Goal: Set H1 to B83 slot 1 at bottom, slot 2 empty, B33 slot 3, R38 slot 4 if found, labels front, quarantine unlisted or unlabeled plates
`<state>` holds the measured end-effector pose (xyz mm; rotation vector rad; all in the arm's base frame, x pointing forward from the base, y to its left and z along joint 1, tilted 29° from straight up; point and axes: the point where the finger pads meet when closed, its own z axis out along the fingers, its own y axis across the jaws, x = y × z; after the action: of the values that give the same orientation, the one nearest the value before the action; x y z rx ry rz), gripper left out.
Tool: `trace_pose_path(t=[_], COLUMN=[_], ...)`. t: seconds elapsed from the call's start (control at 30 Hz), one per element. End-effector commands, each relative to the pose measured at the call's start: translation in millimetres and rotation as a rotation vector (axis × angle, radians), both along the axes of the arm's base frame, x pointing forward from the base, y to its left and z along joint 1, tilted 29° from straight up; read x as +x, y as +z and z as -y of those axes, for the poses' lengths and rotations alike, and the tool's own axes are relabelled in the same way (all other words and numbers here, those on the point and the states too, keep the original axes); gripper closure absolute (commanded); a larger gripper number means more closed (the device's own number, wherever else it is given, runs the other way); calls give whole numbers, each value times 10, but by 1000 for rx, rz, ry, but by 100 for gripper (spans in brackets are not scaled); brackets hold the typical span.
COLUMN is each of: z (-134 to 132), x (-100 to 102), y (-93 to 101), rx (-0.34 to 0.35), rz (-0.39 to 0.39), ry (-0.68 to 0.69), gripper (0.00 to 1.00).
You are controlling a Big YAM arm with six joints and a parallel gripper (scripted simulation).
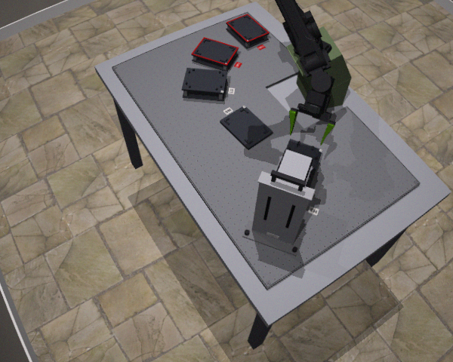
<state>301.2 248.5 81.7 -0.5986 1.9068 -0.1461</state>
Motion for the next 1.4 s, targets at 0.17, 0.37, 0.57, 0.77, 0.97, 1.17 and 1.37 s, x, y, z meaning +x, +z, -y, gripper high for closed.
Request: trace_pose_path(t=[0.17, 0.37, 0.57, 0.77, 0.97, 1.17, 1.37], z=[44, -76, -114, -145, -126, -165, -165], x=[83, 210, 298, 381, 405, 374, 374], y=[-99, 13, 7, 6, -43, 10, 10], rx=[-4, 30, 24, 14, -4, 18, 18], rz=[13, 38, 35, 28, 14, 24, 24], ry=[-2, -3, -2, -2, -2, 5, 5], gripper=[0, 0, 0, 0, 0, 0, 0])
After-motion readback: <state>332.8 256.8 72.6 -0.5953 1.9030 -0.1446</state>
